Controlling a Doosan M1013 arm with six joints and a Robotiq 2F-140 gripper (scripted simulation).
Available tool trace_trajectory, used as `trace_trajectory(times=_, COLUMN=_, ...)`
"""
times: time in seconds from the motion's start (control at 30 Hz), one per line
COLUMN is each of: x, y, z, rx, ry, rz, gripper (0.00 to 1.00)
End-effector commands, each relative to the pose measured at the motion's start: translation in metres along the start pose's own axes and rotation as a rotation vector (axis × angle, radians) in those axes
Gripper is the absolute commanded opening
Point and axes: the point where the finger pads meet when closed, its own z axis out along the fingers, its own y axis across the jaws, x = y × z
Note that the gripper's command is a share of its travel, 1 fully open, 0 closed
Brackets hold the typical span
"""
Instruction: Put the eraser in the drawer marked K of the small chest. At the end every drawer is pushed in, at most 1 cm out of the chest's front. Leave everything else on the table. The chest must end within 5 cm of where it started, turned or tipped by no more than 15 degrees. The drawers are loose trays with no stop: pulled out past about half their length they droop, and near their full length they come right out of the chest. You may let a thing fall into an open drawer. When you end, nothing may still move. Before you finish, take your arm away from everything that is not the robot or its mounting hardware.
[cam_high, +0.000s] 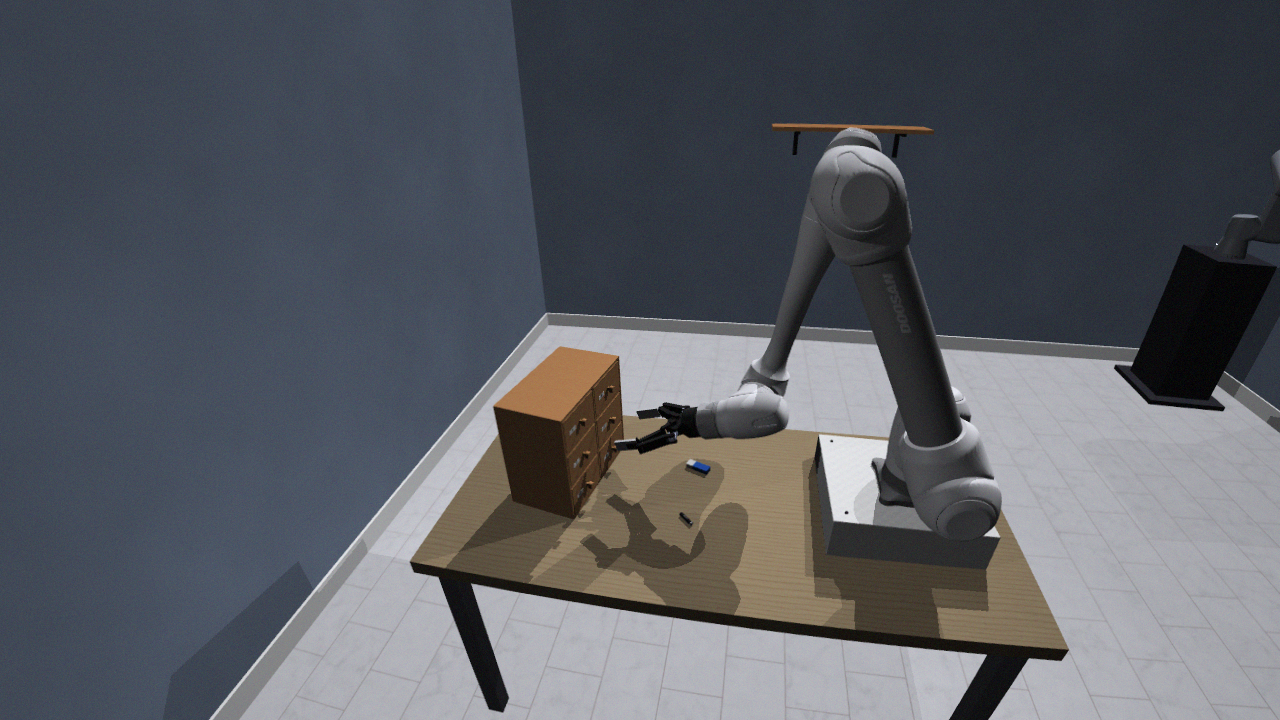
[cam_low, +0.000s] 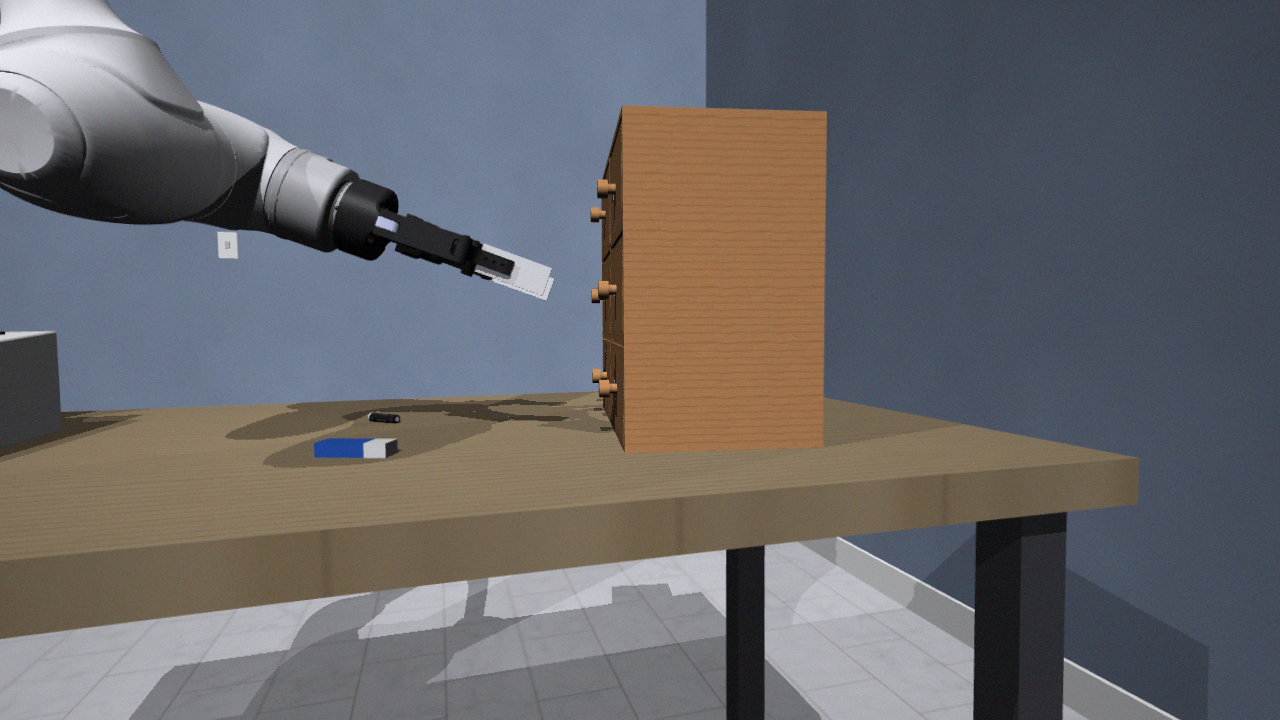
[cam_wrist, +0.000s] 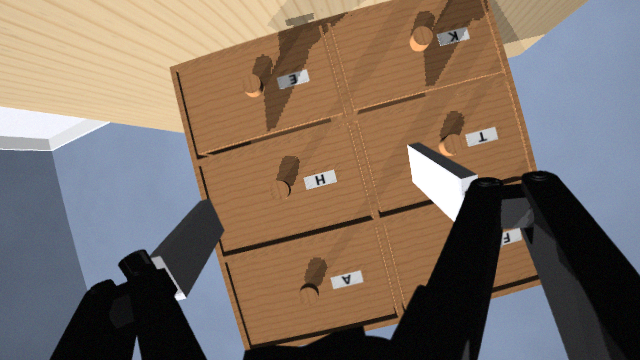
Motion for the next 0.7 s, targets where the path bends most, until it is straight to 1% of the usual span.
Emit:
trace_trajectory(times=0.0, x=-0.0027, y=0.0000, z=-0.0009, rx=0.000, ry=0.000, rz=0.000, gripper=1.00)
trace_trajectory(times=0.4, x=-0.0030, y=-0.0001, z=-0.0014, rx=0.000, ry=0.004, rz=0.000, gripper=1.00)
trace_trajectory(times=0.67, x=-0.0043, y=-0.0001, z=-0.0041, rx=0.001, ry=0.031, rz=0.000, gripper=1.00)
